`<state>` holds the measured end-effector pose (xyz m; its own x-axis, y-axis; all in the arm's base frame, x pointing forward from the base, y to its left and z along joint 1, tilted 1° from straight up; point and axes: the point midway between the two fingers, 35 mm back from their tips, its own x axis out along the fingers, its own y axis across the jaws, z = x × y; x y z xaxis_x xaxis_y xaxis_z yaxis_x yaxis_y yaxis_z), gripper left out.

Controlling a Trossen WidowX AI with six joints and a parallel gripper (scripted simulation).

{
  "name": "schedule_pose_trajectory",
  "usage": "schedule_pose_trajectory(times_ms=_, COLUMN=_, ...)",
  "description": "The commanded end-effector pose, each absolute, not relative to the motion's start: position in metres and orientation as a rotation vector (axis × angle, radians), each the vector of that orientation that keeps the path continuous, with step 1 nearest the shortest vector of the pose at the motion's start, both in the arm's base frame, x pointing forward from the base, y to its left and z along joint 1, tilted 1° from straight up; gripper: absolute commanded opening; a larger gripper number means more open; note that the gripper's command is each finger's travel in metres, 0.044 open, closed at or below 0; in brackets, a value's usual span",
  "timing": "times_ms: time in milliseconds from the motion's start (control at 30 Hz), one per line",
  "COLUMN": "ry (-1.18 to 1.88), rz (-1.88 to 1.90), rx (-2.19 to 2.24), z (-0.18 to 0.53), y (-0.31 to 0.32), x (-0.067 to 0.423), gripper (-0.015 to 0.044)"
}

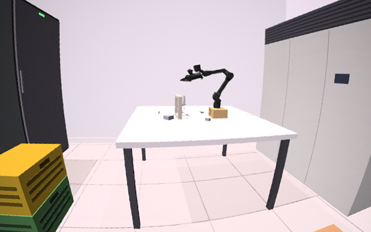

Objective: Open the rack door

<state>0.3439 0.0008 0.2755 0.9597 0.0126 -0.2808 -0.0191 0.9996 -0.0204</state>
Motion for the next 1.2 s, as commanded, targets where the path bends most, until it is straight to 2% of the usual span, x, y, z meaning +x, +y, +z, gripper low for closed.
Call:
schedule_pose_trajectory(times_ms=0, ry=0.371, rz=0.007, rx=-0.037, z=0.266, y=-0.003, x=0.350, gripper=0.0284)
schedule_pose_trajectory(times_ms=533, ry=0.780, rz=0.011, rx=-0.083, z=0.222, y=-0.012, x=0.363, gripper=0.0284)
schedule_pose_trajectory(times_ms=1167, ry=1.264, rz=0.067, rx=-0.124, z=0.184, y=-0.021, x=0.350, gripper=0.0284)
